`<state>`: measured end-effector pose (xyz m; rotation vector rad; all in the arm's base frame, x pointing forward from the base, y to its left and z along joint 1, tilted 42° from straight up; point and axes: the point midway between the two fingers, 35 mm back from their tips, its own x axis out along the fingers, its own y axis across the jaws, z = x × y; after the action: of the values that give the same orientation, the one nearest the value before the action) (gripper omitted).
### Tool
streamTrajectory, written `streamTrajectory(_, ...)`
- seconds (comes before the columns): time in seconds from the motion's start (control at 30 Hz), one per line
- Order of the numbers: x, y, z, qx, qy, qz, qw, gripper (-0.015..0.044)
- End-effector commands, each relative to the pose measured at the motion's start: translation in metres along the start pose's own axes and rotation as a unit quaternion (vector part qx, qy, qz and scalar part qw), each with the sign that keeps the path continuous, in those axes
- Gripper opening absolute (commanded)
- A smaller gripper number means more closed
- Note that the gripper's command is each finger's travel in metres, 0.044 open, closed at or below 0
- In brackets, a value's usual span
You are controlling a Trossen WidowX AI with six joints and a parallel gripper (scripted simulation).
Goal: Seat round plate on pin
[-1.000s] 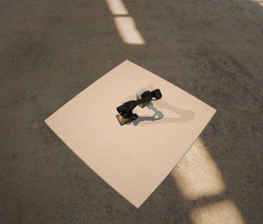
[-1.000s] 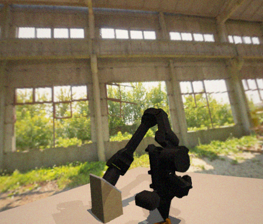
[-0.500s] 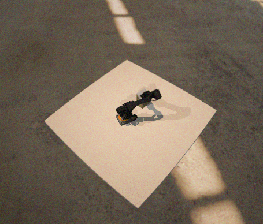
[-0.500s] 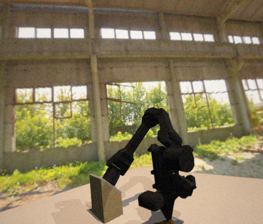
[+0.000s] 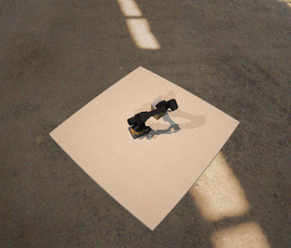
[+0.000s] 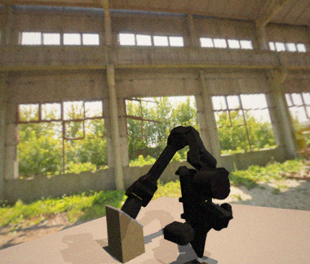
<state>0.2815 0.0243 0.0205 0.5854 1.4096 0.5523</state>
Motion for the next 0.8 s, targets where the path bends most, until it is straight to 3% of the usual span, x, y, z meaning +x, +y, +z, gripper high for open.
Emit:
streamTrajectory(0.0, -0.019, 0.000, 0.003, -0.006, -0.005, -0.003, 1.000, 0.0000)
streamTrajectory(0.17, -0.038, -0.001, -0.001, -0.006, -0.005, -0.003, 1.000, 0.0000)
streamTrajectory(0.77, -0.031, -0.001, 0.000, -0.001, -0.007, -0.001, 1.000, 0.0000)
